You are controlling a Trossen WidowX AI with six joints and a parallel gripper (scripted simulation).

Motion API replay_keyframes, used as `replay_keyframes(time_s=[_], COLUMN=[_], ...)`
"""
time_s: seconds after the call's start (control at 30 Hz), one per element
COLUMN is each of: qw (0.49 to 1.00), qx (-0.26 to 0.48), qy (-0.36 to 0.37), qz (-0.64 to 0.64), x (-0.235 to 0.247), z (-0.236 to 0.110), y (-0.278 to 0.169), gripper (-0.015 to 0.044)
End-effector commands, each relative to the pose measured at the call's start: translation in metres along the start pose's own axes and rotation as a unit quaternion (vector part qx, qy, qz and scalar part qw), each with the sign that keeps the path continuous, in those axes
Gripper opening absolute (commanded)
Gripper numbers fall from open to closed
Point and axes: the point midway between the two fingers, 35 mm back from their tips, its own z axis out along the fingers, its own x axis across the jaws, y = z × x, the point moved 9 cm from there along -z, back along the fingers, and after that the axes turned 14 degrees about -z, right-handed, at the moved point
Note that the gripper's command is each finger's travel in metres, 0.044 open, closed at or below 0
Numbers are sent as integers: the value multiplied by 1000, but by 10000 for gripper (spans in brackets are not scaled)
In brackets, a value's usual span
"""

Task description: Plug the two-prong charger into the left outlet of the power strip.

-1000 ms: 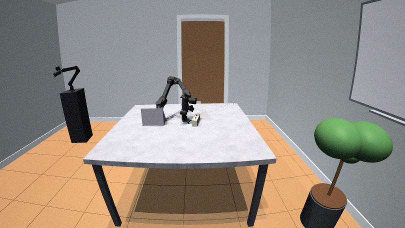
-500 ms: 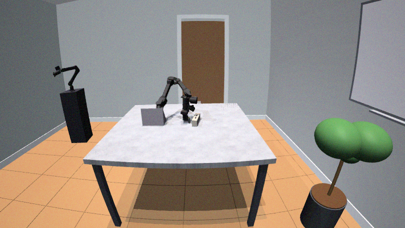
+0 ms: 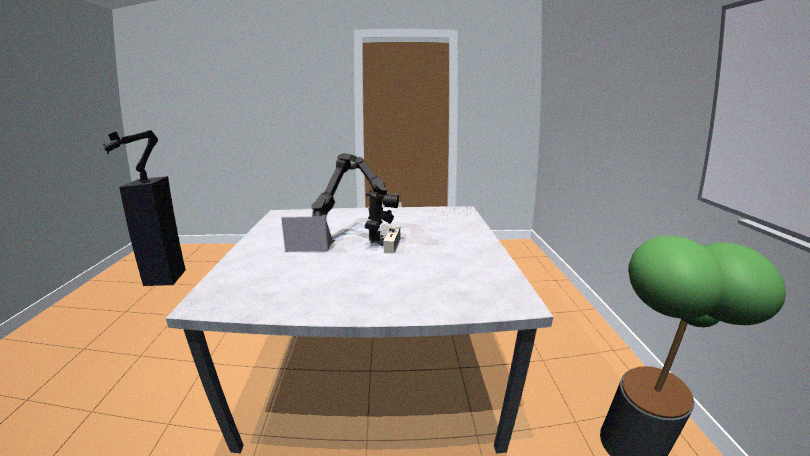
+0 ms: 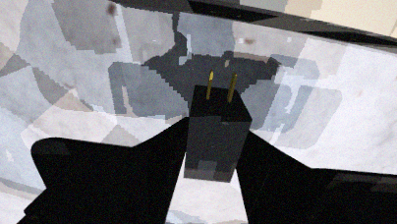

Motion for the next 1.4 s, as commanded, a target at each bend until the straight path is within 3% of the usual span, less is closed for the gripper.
replay_keyframes(time_s=[0.0,1.37], qw=[1000,1000], qx=[1,1], qy=[3,5], qz=[6,12], x=[-1,-2], z=[1,1], y=[5,23], gripper=[0,0])
